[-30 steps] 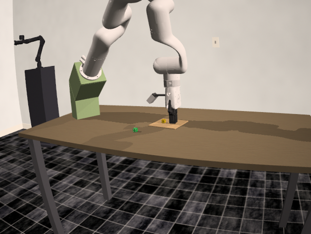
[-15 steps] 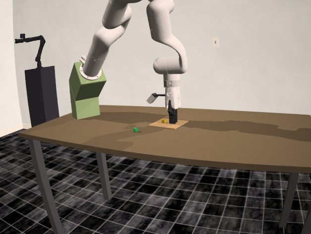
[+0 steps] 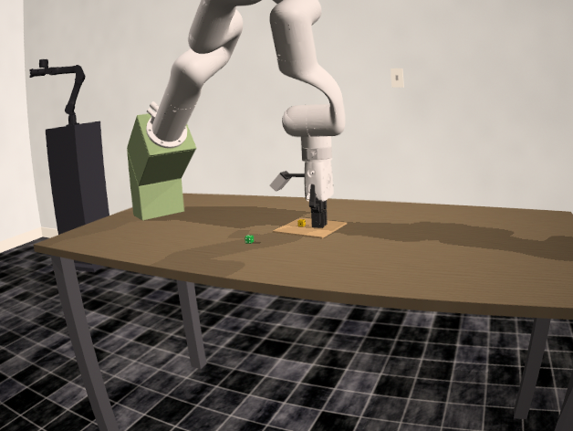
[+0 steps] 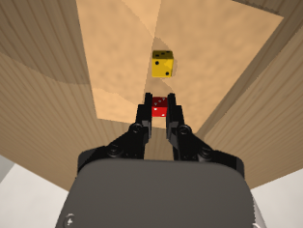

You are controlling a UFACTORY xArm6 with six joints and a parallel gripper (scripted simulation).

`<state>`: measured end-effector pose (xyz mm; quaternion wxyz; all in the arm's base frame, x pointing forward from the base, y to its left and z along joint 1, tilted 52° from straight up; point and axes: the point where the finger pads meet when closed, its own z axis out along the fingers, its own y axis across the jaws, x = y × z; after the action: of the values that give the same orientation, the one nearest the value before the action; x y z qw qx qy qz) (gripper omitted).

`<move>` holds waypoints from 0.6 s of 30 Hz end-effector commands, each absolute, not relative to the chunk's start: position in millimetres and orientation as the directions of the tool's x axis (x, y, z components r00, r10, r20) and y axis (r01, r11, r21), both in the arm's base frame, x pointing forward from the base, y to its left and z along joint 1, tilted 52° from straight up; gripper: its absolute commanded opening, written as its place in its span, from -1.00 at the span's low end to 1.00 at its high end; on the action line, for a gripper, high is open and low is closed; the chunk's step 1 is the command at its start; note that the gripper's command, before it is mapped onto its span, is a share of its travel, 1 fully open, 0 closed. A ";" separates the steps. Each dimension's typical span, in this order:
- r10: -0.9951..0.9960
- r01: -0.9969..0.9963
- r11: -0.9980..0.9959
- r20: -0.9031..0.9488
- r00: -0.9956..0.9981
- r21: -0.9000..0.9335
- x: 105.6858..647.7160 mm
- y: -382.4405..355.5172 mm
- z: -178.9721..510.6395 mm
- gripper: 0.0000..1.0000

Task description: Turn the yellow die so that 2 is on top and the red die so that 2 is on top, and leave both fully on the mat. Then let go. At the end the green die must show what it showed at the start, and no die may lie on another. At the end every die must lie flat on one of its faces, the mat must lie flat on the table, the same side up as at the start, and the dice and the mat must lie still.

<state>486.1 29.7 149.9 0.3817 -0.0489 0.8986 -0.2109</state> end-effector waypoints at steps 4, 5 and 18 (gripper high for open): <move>-0.249 0.073 0.907 -0.667 -0.703 -0.416 486.3 30.2 150.7 -0.78; -0.249 0.073 0.907 -0.667 -0.703 -0.416 486.3 30.2 150.7 -0.78; -0.249 0.073 0.907 -0.667 -0.703 -0.416 486.3 30.2 150.7 -0.54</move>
<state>486.1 29.7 149.9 0.3817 -0.0489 0.8986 -0.2109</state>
